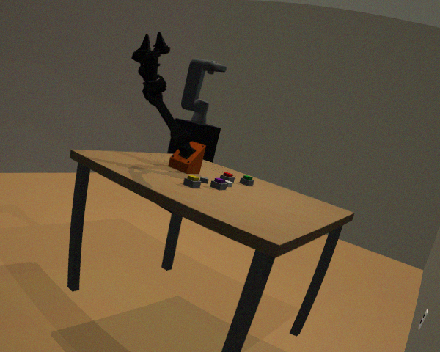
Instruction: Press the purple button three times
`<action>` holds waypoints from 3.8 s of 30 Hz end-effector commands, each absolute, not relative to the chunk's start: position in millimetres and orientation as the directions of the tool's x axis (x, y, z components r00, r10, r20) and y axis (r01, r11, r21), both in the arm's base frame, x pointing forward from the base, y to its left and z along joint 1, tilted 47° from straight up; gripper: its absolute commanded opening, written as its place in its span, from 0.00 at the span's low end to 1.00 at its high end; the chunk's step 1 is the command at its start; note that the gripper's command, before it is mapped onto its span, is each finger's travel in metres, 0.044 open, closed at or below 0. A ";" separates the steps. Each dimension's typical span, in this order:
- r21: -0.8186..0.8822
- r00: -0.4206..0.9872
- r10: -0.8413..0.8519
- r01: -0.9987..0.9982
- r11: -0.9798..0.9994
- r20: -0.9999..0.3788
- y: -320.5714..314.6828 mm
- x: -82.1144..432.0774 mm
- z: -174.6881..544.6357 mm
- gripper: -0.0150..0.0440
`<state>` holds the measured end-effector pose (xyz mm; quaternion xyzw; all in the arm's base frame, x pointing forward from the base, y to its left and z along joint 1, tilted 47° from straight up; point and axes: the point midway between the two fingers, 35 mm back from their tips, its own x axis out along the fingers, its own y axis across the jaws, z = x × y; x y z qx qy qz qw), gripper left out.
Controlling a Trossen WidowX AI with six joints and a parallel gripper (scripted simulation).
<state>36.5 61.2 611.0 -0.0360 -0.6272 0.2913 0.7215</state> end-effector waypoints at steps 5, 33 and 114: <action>-0.227 0.235 0.379 -0.492 0.840 0.895 38.1 121.4 603.6 0.93; 0.503 0.963 0.012 0.131 0.854 -0.271 47.4 418.3 306.7 0.93; -0.731 0.101 -0.725 -0.139 0.668 -0.682 -15.7 278.1 43.8 0.29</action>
